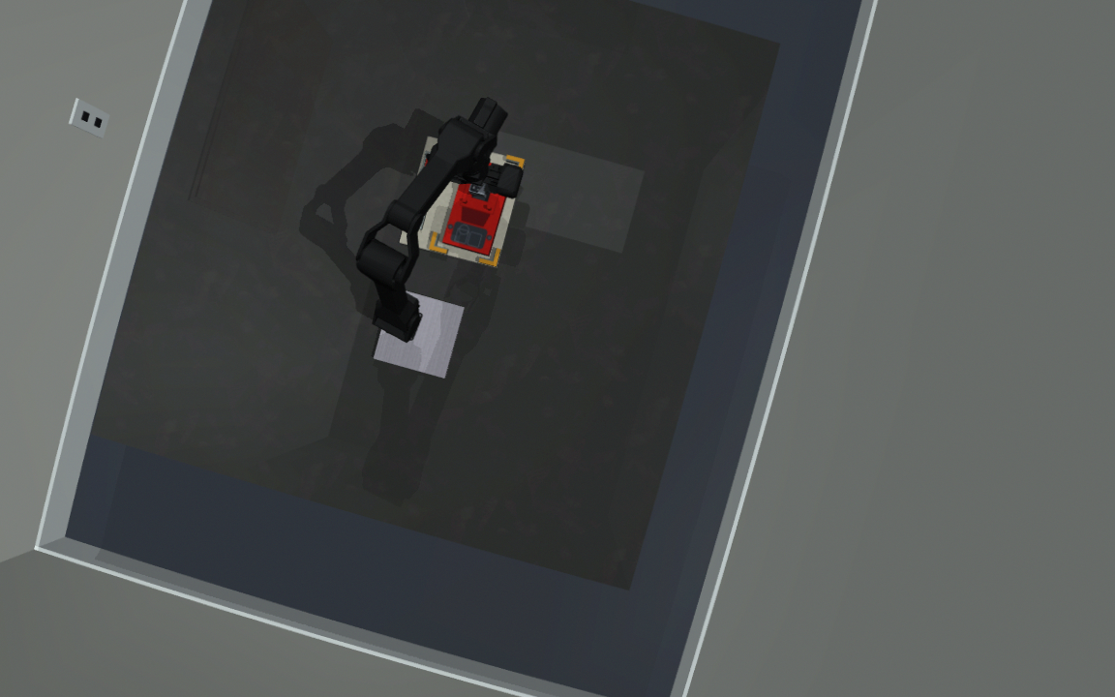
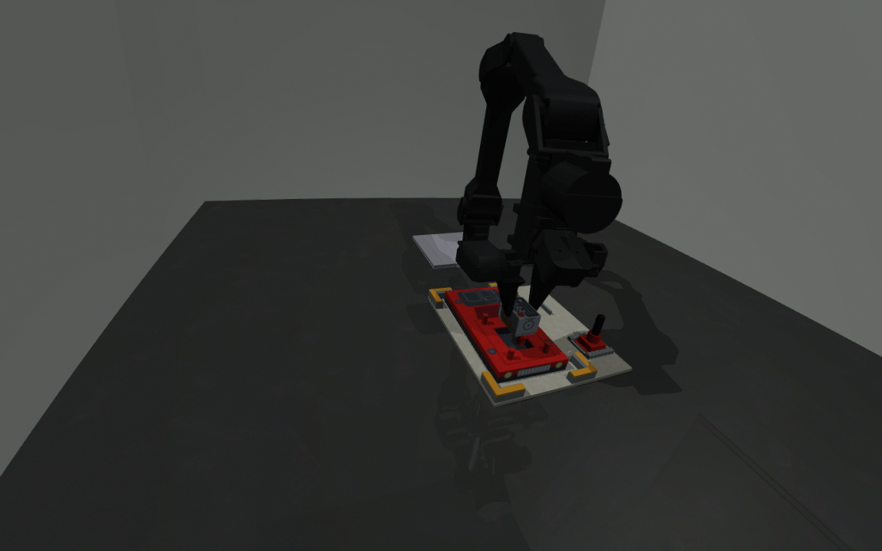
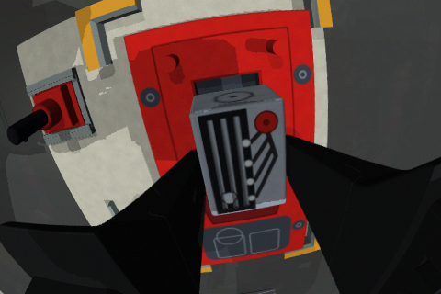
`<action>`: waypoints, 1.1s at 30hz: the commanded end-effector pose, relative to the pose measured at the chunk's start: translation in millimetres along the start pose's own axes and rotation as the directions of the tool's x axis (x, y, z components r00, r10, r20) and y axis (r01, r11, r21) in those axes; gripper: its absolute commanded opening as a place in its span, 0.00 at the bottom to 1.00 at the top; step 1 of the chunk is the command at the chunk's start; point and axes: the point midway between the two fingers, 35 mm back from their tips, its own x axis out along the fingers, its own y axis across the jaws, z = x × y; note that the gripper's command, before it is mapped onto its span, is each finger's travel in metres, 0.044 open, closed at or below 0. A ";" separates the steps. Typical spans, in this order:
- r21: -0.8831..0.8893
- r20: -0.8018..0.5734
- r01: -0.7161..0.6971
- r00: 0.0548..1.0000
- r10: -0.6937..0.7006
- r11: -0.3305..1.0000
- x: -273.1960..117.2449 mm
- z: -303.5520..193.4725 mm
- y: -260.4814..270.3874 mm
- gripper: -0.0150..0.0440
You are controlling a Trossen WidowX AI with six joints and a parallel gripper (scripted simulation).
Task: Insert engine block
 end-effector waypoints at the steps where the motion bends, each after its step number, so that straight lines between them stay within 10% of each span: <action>1: -0.018 0.000 0.003 1.000 -0.003 1.000 0.8 0.1 -1.1 0.52; 33: 0.012 0.000 0.003 1.000 -0.003 1.000 0.8 0.1 -1.1 0.52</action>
